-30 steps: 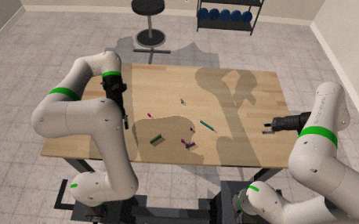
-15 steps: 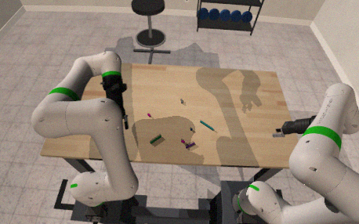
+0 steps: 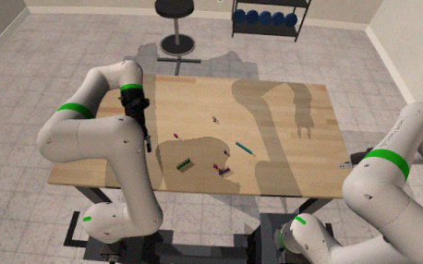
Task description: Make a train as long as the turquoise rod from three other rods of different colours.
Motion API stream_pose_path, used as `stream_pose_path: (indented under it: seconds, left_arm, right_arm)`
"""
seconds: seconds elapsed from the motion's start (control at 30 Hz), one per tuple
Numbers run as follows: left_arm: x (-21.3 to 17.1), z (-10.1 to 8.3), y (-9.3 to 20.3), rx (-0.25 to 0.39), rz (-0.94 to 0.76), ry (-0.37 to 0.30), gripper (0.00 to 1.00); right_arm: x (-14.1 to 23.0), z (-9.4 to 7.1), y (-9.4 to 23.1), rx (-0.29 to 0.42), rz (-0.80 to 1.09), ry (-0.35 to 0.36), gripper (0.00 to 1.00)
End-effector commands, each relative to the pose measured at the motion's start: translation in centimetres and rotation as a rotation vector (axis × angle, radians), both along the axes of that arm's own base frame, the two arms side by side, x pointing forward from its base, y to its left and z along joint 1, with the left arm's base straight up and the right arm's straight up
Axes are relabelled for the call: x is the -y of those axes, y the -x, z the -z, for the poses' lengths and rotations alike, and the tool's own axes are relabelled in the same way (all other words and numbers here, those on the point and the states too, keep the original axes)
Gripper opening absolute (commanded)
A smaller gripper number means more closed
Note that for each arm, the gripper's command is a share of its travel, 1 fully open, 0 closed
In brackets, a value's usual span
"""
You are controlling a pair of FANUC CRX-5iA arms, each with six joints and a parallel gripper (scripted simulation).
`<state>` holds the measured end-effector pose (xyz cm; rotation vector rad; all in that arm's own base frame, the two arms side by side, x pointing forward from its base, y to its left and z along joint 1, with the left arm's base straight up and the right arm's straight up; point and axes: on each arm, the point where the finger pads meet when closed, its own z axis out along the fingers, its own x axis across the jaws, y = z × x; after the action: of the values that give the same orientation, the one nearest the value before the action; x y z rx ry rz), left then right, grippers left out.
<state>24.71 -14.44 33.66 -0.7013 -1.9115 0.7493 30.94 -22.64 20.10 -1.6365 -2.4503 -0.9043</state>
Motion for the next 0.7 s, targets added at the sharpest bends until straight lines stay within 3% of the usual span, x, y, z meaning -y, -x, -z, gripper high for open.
stream_pose_path:
  seconds: [0.0, 0.13, 0.2, 0.67]
  left_arm:
    - [0.0, -0.1, 0.0, 0.001, 0.0, 0.001, 1.0]
    - [0.0, -0.1, 0.0, 0.001, 0.0, 0.001, 1.0]
    - [0.0, -0.1, 0.0, 0.001, 0.0, 0.001, 1.0]
    - [0.0, -0.1, 0.0, 0.001, 0.0, 0.001, 1.0]
  right_arm:
    - [2.8, -0.4, 1.6, -0.081, 0.132, 0.014, 1.0]
    - [5.5, -0.9, 3.5, -0.159, 0.276, 0.026, 1.0]
    - [5.5, -0.9, 3.5, -0.159, 0.276, 0.026, 1.0]
    - [14.1, -3.1, 11.3, -0.403, 0.813, 0.06, 1.0]
